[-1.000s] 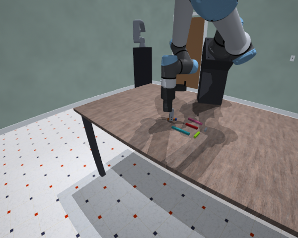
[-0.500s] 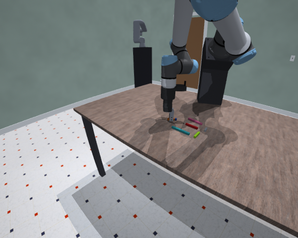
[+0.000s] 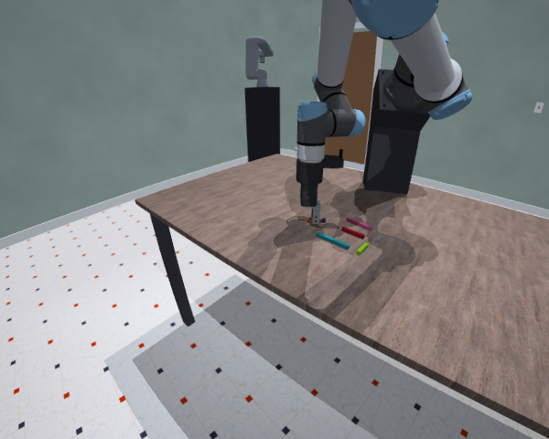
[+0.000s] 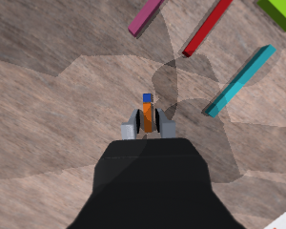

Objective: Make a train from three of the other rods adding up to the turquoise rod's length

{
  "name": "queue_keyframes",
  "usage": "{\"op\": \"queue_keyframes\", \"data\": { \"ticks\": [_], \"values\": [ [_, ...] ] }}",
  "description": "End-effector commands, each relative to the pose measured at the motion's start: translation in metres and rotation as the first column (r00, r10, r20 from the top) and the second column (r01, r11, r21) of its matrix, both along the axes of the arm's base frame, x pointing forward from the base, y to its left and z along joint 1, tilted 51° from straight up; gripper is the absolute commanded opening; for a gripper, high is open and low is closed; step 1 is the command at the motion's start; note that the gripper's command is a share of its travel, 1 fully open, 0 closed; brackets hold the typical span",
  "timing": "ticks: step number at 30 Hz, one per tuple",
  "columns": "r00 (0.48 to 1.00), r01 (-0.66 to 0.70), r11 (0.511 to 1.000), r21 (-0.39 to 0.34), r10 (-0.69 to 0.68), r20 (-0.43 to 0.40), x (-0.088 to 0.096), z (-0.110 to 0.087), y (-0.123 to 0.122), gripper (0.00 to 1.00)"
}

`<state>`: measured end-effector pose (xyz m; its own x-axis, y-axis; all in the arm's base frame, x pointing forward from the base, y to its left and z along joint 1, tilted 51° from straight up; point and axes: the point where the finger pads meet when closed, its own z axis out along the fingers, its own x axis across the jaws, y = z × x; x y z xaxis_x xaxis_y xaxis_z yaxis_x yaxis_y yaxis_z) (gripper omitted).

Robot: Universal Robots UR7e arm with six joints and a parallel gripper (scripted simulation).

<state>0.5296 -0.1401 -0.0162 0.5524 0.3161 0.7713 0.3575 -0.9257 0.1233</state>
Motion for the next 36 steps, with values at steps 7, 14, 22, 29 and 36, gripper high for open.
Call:
{"op": "queue_keyframes", "data": {
  "ticks": [7,14,22,29,36],
  "values": [
    [1.0,0.0,1.0,-0.001,0.0,0.001,-0.006,0.005,-0.002,0.54],
    [1.0,0.0,1.0,-0.001,0.0,0.001,-0.023,0.019,-0.007,0.54],
    [1.0,0.0,1.0,-0.001,0.0,0.001,-0.047,0.039,-0.013,0.54],
    [1.0,0.0,1.0,-0.001,0.0,0.001,-0.059,0.049,-0.016,0.54],
    [1.0,0.0,1.0,-0.001,0.0,0.001,-0.067,0.056,-0.019,0.54]
  ]
}}
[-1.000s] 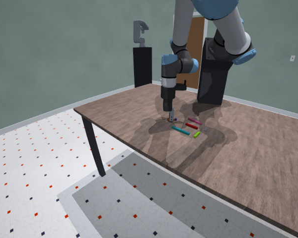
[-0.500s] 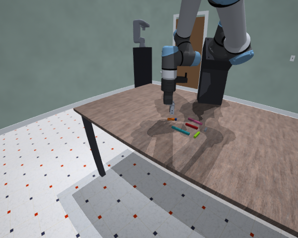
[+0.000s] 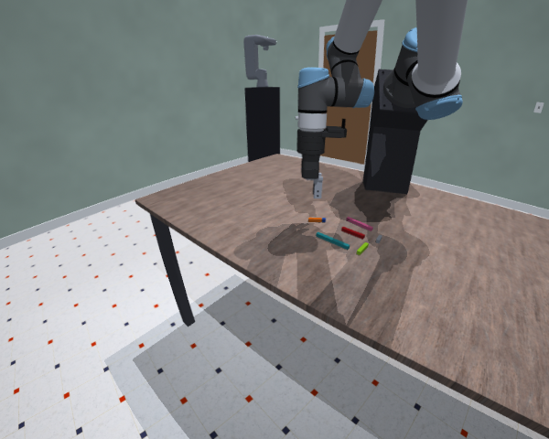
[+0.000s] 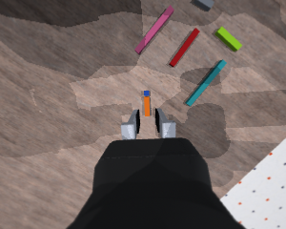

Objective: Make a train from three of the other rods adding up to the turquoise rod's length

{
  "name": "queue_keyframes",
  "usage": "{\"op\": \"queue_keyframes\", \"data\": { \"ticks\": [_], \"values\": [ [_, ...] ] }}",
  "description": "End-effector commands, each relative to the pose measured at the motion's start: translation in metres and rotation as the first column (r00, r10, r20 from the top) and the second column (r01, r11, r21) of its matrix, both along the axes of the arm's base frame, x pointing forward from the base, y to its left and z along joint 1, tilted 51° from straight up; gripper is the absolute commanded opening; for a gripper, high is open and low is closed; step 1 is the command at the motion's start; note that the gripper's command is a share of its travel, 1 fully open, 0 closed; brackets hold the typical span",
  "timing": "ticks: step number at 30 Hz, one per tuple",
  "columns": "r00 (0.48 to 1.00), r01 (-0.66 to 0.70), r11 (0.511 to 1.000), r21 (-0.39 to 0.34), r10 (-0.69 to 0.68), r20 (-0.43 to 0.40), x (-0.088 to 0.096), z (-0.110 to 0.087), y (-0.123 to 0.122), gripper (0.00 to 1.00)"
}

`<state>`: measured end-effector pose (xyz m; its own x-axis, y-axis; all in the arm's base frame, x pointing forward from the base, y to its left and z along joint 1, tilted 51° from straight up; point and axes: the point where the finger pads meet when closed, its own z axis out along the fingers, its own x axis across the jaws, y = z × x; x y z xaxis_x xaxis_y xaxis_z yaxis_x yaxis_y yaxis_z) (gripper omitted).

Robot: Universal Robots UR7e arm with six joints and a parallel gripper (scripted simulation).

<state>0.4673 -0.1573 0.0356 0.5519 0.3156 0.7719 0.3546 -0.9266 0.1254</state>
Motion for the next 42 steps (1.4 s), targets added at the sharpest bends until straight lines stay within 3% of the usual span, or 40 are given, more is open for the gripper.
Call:
{"op": "queue_keyframes", "data": {
  "ticks": [1,7,8,42],
  "values": [
    [1.0,-0.002,1.0,0.001,0.002,-0.001,-0.005,0.0042,-0.0016,0.54],
    [1.0,-0.002,1.0,0.001,0.002,-0.001,-0.0054,0.0046,-0.0017,0.54],
    [1.0,-0.002,1.0,0.001,0.002,-0.001,-0.0054,0.0046,-0.0017,1.0],
    [1.0,0.012,1.0,0.019,-0.012,-0.008,-0.0044,0.0056,0.0004,1.0]
  ]
}}
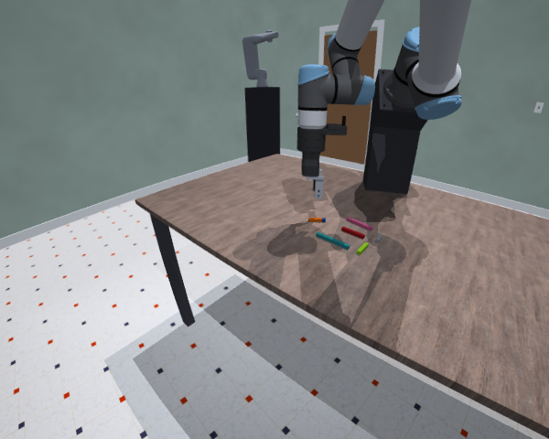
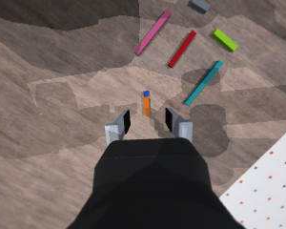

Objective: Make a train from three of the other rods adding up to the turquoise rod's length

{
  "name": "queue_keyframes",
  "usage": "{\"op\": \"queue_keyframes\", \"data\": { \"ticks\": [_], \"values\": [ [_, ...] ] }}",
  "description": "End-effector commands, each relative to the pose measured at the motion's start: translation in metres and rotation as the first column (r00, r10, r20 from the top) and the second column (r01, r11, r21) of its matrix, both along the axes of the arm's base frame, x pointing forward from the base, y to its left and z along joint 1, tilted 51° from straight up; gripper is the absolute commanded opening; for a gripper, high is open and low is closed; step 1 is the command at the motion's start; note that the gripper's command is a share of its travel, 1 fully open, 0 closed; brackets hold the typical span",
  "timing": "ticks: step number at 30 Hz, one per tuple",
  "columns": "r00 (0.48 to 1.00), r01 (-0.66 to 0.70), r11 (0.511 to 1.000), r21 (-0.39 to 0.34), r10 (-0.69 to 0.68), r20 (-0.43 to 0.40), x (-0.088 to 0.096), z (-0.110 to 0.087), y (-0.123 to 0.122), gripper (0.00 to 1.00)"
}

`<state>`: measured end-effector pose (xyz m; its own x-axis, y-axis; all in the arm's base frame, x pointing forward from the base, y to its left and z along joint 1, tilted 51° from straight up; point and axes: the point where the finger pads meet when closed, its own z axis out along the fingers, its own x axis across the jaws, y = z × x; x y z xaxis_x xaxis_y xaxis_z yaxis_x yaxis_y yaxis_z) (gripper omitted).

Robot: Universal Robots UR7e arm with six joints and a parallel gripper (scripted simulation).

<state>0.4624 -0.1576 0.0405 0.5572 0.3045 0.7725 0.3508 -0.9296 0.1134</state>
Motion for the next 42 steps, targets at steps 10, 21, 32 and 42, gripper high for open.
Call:
{"op": "queue_keyframes", "data": {
  "ticks": [10,21,32,42],
  "values": [
    [0.998,0.064,0.995,0.075,-0.062,-0.029,0.005,0.005,0.009,1.0],
    [0.985,0.165,0.969,0.185,-0.152,-0.082,0.012,0.011,0.022,1.0],
    [0.948,0.311,0.893,0.326,-0.268,-0.171,0.021,0.021,0.04,1.0],
    [0.863,0.503,0.719,0.48,-0.395,-0.313,0.033,0.035,0.064,1.0]
  ]
}}
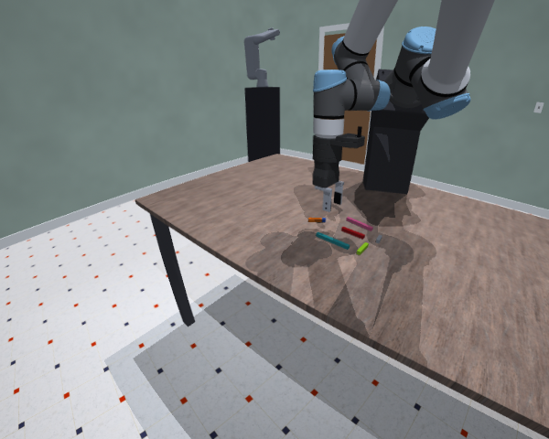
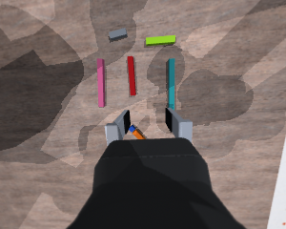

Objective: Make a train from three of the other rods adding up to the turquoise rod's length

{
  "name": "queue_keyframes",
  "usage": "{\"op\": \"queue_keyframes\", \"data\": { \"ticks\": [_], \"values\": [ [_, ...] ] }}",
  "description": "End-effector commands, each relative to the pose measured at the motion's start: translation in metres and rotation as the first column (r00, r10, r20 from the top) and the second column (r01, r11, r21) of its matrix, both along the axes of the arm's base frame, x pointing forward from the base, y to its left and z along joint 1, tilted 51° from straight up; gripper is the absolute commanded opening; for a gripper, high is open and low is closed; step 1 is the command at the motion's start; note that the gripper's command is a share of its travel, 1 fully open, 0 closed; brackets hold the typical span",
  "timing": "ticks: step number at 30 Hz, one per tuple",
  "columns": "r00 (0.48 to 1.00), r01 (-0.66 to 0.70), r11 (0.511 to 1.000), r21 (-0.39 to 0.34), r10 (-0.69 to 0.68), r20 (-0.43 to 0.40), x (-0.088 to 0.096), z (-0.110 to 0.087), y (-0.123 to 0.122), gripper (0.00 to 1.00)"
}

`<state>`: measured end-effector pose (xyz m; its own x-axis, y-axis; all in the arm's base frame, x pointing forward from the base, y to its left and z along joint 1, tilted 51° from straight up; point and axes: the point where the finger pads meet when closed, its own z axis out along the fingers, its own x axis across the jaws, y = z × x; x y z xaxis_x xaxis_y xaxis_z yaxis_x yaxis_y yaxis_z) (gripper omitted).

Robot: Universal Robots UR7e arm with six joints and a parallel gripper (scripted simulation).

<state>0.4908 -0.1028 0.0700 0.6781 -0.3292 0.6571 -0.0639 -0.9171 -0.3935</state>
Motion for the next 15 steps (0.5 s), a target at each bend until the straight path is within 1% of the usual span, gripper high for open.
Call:
{"op": "queue_keyframes", "data": {
  "ticks": [1,4,6,7,11,15],
  "values": [
    [0.993,0.117,0.988,0.103,-0.112,-0.045,0.006,0.007,0.011,1.0],
    [0.982,0.184,0.968,0.171,-0.173,-0.077,0.01,0.011,0.018,1.0],
    [0.982,0.184,0.968,0.171,-0.173,-0.077,0.01,0.011,0.018,1.0],
    [0.977,0.207,0.959,0.194,-0.193,-0.089,0.011,0.013,0.021,1.0],
    [0.953,0.299,0.912,0.282,-0.269,-0.141,0.015,0.019,0.03,1.0],
    [0.921,0.386,0.85,0.359,-0.335,-0.197,0.019,0.024,0.039,1.0]
  ]
}}
